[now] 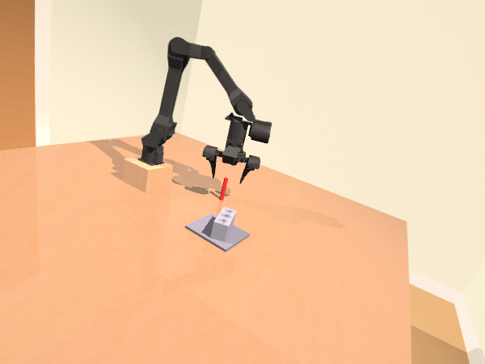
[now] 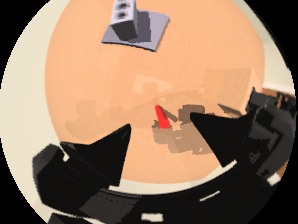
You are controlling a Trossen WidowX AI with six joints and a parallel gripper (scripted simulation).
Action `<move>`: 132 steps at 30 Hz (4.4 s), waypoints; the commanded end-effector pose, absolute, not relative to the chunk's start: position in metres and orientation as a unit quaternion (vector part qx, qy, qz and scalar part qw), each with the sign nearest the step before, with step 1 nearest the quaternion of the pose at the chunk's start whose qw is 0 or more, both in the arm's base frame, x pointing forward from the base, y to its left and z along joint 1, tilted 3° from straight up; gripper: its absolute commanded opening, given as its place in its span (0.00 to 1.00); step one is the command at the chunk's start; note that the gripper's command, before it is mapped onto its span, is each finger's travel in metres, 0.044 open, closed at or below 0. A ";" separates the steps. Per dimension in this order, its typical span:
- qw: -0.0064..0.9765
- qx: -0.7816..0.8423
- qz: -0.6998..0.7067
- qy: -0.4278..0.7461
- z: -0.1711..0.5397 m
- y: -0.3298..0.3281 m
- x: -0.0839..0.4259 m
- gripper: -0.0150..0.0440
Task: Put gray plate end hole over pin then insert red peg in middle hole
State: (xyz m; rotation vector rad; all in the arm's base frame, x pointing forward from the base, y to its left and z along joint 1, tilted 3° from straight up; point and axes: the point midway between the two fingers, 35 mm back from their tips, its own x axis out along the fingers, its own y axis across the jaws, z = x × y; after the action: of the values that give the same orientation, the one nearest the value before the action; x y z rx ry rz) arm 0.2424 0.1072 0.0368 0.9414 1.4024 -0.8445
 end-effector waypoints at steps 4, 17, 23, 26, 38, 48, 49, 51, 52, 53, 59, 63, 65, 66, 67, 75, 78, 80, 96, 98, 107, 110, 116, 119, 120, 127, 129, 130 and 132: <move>0.584 0.403 -0.364 0.603 0.025 0.108 0.240 1.00; 0.584 0.403 -0.364 0.603 0.005 0.109 0.239 1.00; 0.584 0.403 -0.364 0.603 0.005 0.109 0.239 0.78; 0.584 0.403 -0.364 0.603 0.005 0.109 0.239 0.64; 0.584 0.403 -0.364 0.603 0.005 0.109 0.239 0.28; 0.584 0.403 -0.364 0.603 0.018 0.109 0.241 0.25; 0.584 0.403 -0.364 0.603 0.021 0.109 0.241 0.25; 0.584 0.403 -0.364 0.603 0.027 0.109 0.242 0.25; 0.584 0.403 -0.364 0.603 0.030 0.109 0.243 0.25; 0.584 0.403 -0.364 0.603 0.033 0.109 0.243 0.25; 0.584 0.403 -0.364 0.603 0.051 0.109 0.245 0.25; 0.584 0.403 -0.364 0.603 0.064 0.109 0.246 0.25; 0.584 0.403 -0.364 0.603 0.070 0.108 0.246 0.25; 0.584 0.403 -0.364 0.603 0.073 0.108 0.246 0.25; 0.584 0.403 -0.364 0.603 0.077 0.108 0.246 0.25; 0.585 0.402 -0.366 0.602 0.076 0.100 0.256 0.25; 0.585 0.402 -0.366 0.602 0.077 0.095 0.262 0.25; 0.585 0.402 -0.366 0.602 0.077 0.091 0.266 0.25; 0.585 0.402 -0.368 0.600 0.077 0.058 0.295 0.25; 0.586 0.402 -0.368 0.600 0.077 0.053 0.298 0.25; 0.587 0.402 -0.368 0.599 0.077 0.031 0.313 0.25; 0.587 0.402 -0.368 0.599 0.077 0.024 0.318 0.25; 0.588 0.401 -0.368 0.599 0.077 0.007 0.326 0.25; 0.588 0.401 -0.368 0.598 0.077 -0.001 0.329 0.25; 0.588 0.401 -0.368 0.598 0.076 -0.004 0.331 0.25; 0.589 0.401 -0.368 0.598 0.076 -0.024 0.338 0.25; 0.589 0.400 -0.368 0.598 0.075 -0.030 0.340 0.25; 0.589 0.400 -0.368 0.598 0.075 -0.033 0.341 0.25; 0.589 0.400 -0.368 0.598 0.075 -0.040 0.343 0.25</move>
State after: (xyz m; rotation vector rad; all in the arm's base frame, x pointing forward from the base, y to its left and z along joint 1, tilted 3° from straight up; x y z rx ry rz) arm 0.3408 -0.0319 0.0752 0.9349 1.3921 -0.8537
